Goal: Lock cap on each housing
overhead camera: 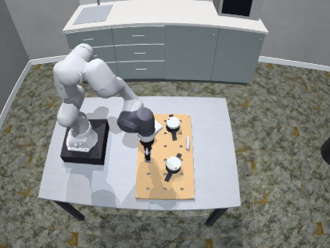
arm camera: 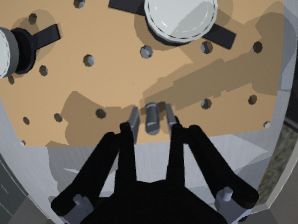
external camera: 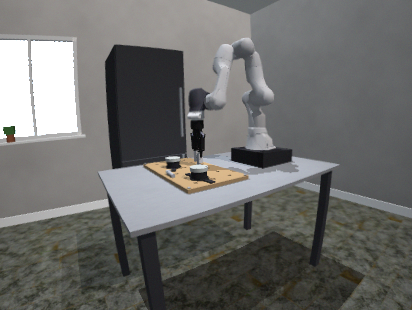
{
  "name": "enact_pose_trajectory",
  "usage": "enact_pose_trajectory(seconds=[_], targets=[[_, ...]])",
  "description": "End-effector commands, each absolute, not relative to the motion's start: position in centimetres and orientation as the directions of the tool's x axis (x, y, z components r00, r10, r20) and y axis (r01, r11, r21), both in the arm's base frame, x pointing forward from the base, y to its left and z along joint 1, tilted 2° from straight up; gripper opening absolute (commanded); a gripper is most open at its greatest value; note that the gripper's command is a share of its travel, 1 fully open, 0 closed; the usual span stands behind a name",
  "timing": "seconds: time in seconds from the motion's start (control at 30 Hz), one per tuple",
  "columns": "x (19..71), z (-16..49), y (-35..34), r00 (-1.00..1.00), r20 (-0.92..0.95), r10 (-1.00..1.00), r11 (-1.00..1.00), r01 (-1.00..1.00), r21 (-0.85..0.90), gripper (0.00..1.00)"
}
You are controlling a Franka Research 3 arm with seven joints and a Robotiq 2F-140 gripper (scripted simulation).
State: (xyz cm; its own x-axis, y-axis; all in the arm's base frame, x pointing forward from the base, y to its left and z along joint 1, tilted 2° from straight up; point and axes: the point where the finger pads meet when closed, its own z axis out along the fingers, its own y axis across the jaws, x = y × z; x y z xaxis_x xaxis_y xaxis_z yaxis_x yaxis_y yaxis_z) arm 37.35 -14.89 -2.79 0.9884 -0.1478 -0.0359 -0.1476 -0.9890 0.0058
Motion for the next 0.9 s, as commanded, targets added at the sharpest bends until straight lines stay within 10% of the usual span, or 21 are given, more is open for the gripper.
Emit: enact_pose_trajectory(seconds=[0.0, 0.87], targets=[[37.56, -2.76, -14.97, 0.989, -0.031, -0.144, -0.99, -0.144, 0.006, 0.36], [37.57, -2.35, -14.97, 0.989, -0.031, -0.144, -0.99, -0.144, 0.006, 0.36]])
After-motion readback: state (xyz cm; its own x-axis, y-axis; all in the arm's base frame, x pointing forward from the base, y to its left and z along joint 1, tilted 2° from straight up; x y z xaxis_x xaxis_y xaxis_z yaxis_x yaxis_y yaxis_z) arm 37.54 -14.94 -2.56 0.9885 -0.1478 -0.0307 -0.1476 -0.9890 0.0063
